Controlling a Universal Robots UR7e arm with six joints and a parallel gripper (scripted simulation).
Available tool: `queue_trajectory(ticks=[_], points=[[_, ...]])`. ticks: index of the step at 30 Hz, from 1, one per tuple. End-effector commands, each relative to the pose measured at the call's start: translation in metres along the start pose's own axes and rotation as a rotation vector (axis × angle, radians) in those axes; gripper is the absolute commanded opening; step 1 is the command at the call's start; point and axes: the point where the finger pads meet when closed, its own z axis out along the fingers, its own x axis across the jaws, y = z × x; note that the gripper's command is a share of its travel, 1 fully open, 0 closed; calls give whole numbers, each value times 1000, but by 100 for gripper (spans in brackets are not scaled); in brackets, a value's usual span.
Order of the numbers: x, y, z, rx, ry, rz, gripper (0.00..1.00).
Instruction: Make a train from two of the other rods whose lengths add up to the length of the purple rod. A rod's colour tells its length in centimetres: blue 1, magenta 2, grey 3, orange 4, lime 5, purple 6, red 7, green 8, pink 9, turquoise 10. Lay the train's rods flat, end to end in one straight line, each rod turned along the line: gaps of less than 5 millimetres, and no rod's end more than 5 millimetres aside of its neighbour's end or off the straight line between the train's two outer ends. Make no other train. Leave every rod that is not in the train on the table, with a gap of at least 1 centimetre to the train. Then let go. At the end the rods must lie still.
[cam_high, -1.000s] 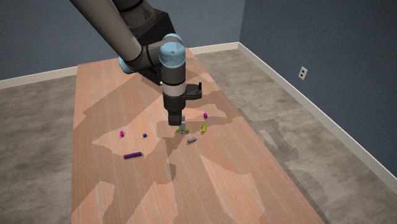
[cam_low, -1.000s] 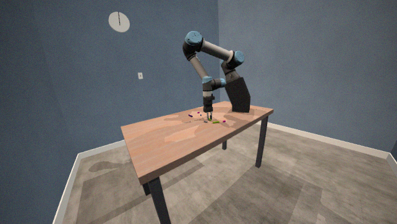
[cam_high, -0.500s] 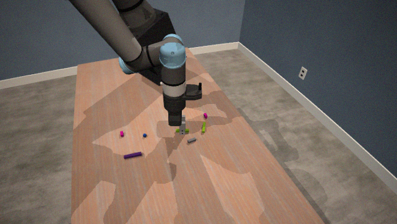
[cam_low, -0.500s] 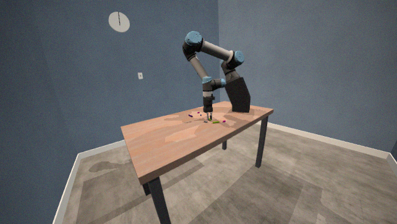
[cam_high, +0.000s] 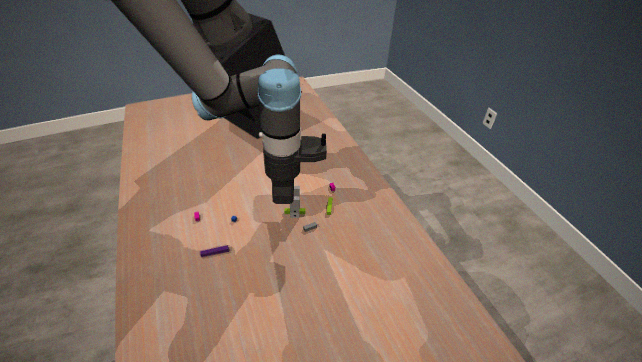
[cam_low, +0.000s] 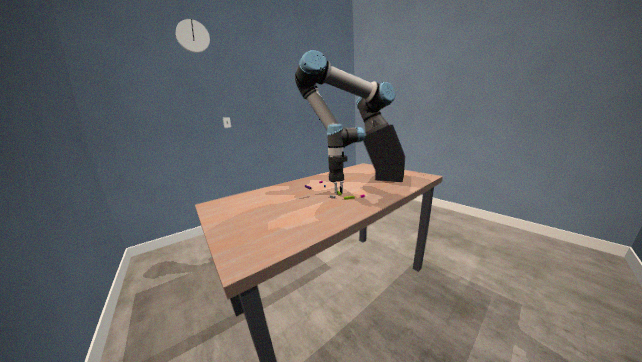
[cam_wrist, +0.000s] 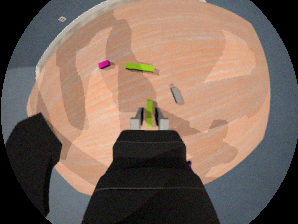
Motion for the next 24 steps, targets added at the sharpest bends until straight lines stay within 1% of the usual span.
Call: queue_trajectory(ticks=[1, 7, 8, 24], points=[[3, 0, 0, 1, 4, 2, 54], [3, 0, 0, 1, 4, 2, 54], [3, 0, 0, 1, 4, 2, 24], [3, 0, 0, 1, 4, 2, 24]])
